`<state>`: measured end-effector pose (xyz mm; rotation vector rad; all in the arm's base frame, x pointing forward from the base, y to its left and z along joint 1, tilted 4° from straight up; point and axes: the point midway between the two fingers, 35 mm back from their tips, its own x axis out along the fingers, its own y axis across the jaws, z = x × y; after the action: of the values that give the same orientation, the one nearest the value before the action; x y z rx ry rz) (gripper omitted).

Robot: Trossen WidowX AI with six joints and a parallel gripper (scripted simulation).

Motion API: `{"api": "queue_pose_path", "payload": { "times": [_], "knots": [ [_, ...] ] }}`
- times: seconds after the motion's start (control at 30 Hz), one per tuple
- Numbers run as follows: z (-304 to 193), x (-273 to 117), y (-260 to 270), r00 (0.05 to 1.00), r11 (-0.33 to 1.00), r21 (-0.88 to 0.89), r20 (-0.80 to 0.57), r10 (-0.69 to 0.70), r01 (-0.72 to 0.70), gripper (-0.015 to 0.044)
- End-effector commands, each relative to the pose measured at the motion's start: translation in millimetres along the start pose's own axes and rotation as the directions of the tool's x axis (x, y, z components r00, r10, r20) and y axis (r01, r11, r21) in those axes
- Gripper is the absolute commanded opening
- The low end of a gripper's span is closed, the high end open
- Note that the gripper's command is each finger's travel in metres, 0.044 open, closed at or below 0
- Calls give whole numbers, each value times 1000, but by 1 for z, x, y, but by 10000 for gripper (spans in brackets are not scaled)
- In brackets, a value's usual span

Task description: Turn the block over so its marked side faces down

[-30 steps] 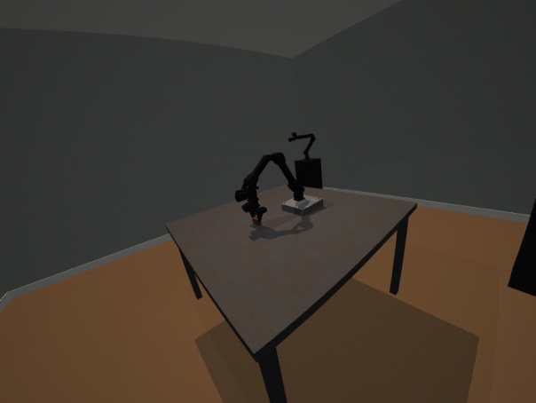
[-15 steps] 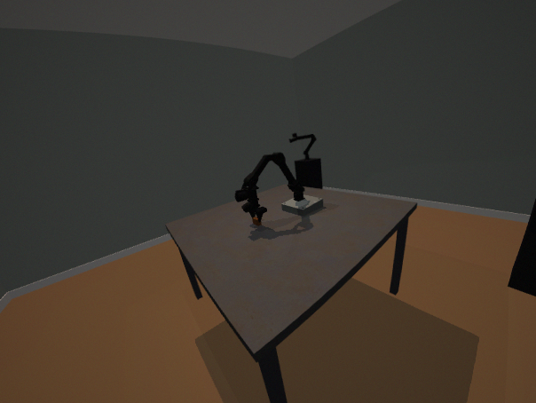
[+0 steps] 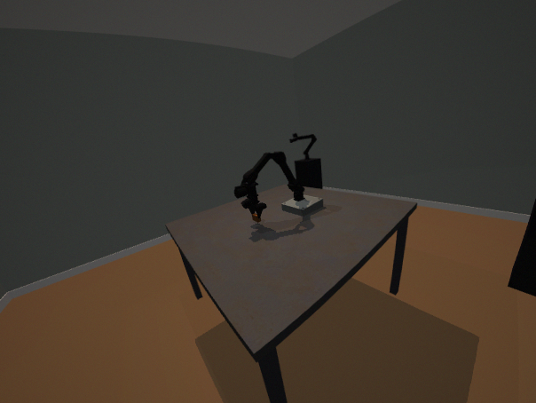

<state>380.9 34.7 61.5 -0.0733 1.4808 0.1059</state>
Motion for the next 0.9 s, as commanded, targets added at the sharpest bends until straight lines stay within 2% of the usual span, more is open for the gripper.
{"api": "queue_pose_path", "payload": {
  "times": [0.0,0.87],
  "knots": [
    [2,-6,0,1000,1000,-4,13,-3,3,0],
    [5,10,-1,926,1000,-3,376,-1,3,0]
  ]
}}
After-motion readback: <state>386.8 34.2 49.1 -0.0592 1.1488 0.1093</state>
